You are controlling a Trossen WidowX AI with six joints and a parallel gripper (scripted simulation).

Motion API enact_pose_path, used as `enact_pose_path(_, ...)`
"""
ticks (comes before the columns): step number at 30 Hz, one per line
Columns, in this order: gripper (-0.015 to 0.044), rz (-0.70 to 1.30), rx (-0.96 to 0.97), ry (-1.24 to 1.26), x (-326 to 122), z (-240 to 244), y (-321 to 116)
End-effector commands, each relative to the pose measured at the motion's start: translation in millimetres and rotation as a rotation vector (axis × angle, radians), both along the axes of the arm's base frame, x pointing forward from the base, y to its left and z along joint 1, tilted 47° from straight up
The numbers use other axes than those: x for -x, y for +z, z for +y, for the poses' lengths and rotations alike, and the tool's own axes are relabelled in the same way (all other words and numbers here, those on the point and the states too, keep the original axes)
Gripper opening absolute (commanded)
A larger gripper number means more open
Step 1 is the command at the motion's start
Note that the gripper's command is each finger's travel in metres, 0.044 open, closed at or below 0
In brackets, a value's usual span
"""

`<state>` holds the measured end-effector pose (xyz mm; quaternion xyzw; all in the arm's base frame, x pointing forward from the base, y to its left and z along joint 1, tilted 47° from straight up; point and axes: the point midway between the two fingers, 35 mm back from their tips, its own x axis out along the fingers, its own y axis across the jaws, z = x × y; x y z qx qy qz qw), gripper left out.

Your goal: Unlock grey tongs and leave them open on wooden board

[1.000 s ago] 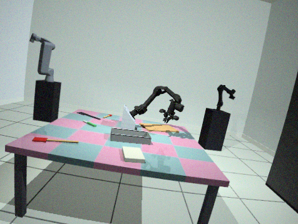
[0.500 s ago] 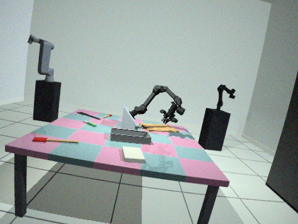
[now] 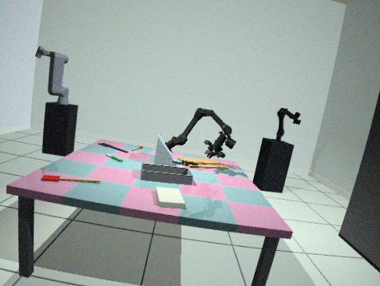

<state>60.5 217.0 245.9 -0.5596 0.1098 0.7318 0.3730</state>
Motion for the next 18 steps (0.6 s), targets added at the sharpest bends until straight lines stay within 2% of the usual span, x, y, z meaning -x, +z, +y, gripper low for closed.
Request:
enact_pose_path(1, -0.0150, -0.003, 0.023, -0.024, 8, 1, -2)
enact_pose_path(18, -0.0150, -0.035, 0.083, -0.123, 47, 4, -6)
